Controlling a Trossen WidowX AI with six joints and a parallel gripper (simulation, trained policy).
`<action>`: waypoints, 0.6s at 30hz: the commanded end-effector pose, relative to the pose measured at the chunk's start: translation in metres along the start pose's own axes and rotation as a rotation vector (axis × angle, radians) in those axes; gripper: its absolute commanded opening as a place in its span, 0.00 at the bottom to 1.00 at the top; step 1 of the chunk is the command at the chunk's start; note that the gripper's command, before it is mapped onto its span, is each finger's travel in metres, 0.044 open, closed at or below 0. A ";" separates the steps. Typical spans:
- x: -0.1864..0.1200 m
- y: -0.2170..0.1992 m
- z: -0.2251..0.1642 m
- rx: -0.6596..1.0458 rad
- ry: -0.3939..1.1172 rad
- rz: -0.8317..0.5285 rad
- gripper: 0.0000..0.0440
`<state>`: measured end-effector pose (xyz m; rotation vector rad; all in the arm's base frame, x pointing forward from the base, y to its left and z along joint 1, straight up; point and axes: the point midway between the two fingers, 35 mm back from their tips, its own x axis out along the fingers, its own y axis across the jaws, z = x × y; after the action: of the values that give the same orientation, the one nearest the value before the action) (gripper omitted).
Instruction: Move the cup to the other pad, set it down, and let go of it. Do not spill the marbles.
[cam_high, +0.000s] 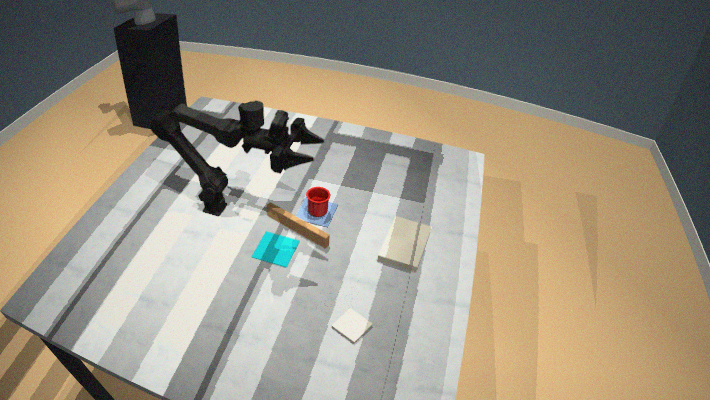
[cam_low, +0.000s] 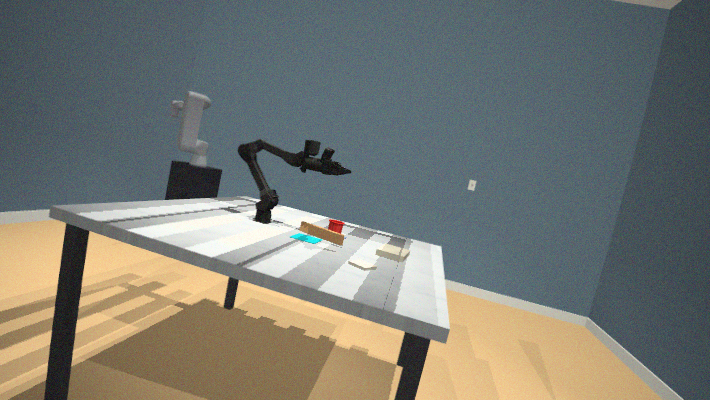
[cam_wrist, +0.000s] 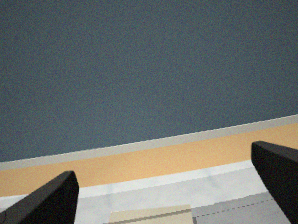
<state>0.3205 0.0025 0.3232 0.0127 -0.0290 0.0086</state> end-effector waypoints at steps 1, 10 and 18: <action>0.000 0.001 0.001 0.000 0.000 0.002 0.85; 0.005 0.006 0.004 0.015 0.046 0.013 0.31; 0.012 0.013 0.004 0.067 0.122 0.025 0.14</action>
<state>0.3280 0.0127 0.3278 0.0571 0.0646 0.0332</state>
